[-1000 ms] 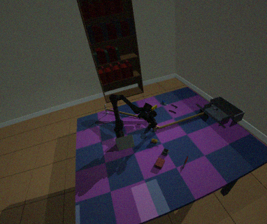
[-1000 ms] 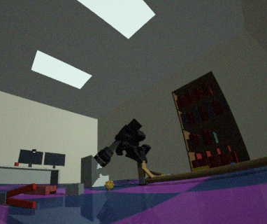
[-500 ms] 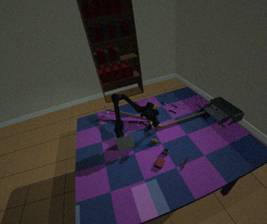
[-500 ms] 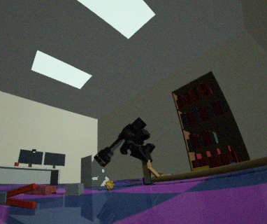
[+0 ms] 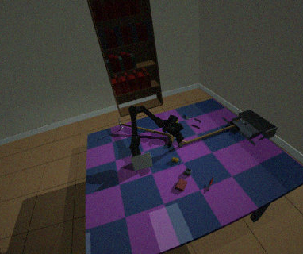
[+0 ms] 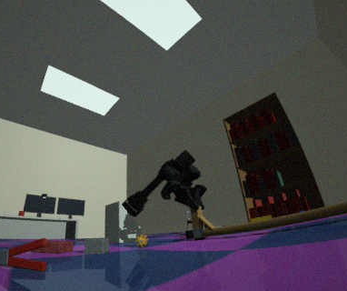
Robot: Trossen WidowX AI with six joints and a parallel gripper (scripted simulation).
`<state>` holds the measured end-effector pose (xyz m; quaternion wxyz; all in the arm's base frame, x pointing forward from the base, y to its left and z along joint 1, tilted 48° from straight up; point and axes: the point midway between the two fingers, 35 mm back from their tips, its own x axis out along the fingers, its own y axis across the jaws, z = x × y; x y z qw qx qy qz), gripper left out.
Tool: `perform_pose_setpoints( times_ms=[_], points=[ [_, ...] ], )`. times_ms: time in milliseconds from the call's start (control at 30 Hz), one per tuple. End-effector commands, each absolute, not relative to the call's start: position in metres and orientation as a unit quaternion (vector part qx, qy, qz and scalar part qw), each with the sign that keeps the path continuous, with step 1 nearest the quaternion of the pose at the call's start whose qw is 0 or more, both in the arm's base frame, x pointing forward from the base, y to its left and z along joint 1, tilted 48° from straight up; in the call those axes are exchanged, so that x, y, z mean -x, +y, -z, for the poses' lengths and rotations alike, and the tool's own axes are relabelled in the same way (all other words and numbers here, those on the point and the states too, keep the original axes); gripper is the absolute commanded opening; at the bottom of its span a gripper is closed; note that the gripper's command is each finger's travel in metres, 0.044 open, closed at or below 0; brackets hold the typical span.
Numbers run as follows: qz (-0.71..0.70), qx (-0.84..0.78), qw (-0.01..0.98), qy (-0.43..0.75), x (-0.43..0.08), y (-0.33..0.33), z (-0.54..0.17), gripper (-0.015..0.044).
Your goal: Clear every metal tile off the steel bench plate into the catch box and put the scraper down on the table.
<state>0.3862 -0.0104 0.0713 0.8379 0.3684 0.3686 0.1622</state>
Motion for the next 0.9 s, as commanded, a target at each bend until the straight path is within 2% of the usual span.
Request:
perform_pose_setpoints(
  times_ms=[0, 867],
  points=[
    [-0.161, -0.366, 0.841, 0.363, -0.394, -0.013, -0.074, 0.0],
    [-0.162, -0.366, 0.842, 0.362, -0.434, -0.01, -0.084, 0.0]
  ],
)
